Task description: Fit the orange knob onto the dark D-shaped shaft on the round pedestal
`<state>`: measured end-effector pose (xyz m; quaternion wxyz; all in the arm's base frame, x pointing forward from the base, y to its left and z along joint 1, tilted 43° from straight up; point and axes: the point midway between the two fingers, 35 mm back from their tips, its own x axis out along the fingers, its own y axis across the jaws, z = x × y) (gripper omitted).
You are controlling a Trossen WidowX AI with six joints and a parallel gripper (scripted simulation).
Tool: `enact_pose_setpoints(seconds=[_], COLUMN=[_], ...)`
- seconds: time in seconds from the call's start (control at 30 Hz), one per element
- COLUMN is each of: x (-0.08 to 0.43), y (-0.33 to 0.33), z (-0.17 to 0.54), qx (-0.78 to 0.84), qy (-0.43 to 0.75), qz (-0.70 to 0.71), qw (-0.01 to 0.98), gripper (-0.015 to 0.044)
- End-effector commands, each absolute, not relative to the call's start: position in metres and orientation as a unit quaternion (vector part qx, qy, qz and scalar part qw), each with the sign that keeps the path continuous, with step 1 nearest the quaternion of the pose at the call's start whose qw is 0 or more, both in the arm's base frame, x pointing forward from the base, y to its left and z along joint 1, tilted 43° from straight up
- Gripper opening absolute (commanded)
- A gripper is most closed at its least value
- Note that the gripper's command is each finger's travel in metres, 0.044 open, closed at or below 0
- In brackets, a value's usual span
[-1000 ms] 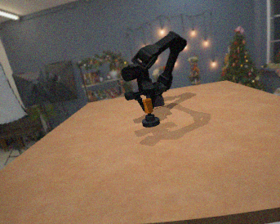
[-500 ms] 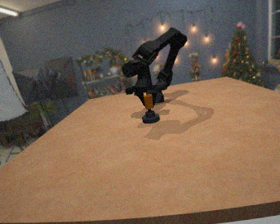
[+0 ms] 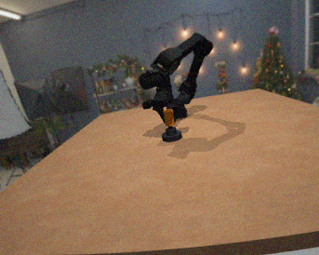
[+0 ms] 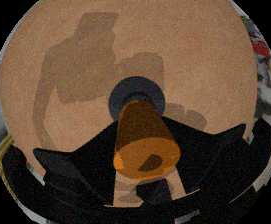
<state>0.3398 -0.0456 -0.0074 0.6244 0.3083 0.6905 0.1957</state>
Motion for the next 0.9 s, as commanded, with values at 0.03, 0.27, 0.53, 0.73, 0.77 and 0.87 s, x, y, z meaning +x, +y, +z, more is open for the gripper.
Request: enact_pose_setpoints(seconds=[0.03,0.27,0.53,0.73,0.77,0.87], x=[0.3402,0.3377,0.3365,0.3377,0.3380,0.3395], y=[-0.0479,-0.0493,-0.0494,-0.0485,-0.0483,-0.0477], z=[-0.0099,-0.0098,-0.0077,-0.0062,-0.0060,-0.0057], qx=[0.310,0.310,0.310,0.310,0.310,0.310], qy=[0.691,0.691,0.691,0.691,0.691,0.691], qz=[0.194,0.193,0.193,0.193,0.193,0.193], qw=[0.624,0.624,0.624,0.624,0.624,0.624], gripper=[0.0000,0.0000,0.0000,0.0000,0.0000,0.0000])
